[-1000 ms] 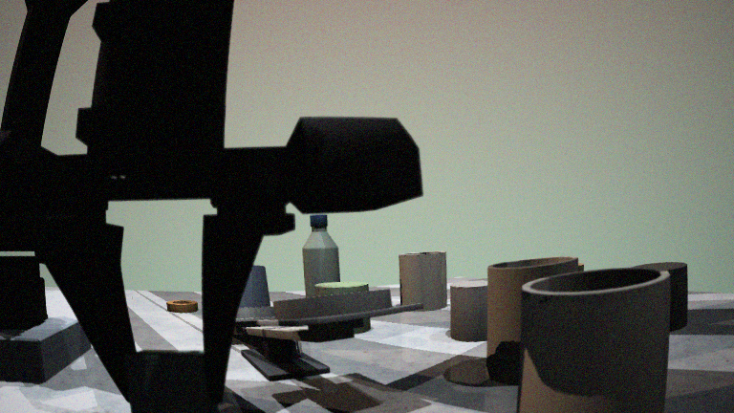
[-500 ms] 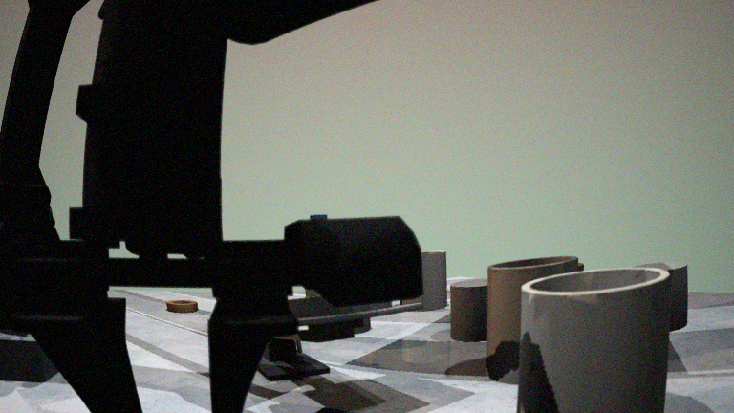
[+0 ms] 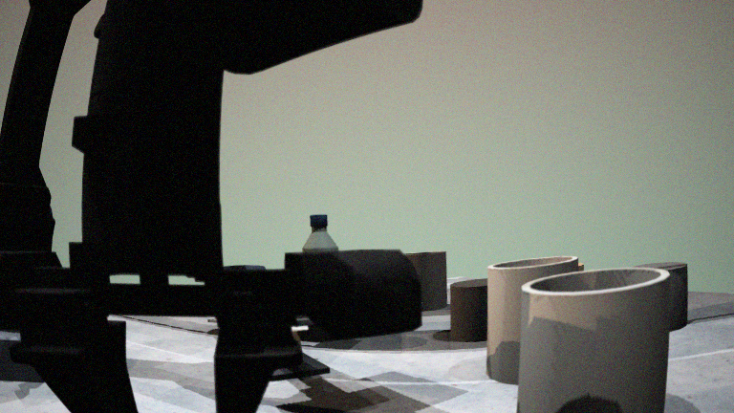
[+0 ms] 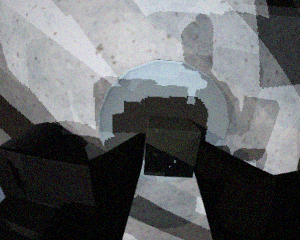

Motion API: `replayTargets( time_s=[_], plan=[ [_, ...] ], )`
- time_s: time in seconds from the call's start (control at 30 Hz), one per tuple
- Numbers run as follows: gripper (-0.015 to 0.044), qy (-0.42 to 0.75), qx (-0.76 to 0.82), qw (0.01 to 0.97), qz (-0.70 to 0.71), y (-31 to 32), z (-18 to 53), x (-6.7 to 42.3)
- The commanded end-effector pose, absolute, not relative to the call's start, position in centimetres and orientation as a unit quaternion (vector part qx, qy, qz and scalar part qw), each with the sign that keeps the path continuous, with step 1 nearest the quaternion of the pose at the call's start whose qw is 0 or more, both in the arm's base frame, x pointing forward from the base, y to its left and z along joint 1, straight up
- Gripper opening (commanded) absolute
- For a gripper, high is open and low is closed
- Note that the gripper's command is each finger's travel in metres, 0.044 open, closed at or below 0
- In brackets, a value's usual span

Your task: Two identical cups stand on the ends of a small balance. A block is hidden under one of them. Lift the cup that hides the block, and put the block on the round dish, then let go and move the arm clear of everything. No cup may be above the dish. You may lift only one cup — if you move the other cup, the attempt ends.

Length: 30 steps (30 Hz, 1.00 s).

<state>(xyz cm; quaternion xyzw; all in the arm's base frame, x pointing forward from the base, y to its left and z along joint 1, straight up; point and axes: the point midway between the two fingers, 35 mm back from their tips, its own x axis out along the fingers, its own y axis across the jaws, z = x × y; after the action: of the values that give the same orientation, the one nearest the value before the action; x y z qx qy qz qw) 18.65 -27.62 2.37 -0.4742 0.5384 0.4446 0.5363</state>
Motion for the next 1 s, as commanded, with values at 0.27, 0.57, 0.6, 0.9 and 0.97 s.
replayTargets(
  time_s=[0.27, 0.57, 0.6, 0.9, 0.97],
  plan=[
    [0.0440, 0.541, -0.473, 0.537, 0.441, -27.9, 3.1, 18.8],
    [0.0440, 0.537, -0.473, 0.535, 0.449, -27.3, 8.2, 18.4],
    [0.0440, 0.537, -0.473, 0.535, 0.448, -27.2, 9.0, 18.4],
    [0.0440, 0.539, -0.475, 0.537, 0.442, -26.9, 12.6, 18.2],
    [0.0440, 0.539, -0.475, 0.537, 0.442, -26.9, 12.6, 18.2]
  ],
)
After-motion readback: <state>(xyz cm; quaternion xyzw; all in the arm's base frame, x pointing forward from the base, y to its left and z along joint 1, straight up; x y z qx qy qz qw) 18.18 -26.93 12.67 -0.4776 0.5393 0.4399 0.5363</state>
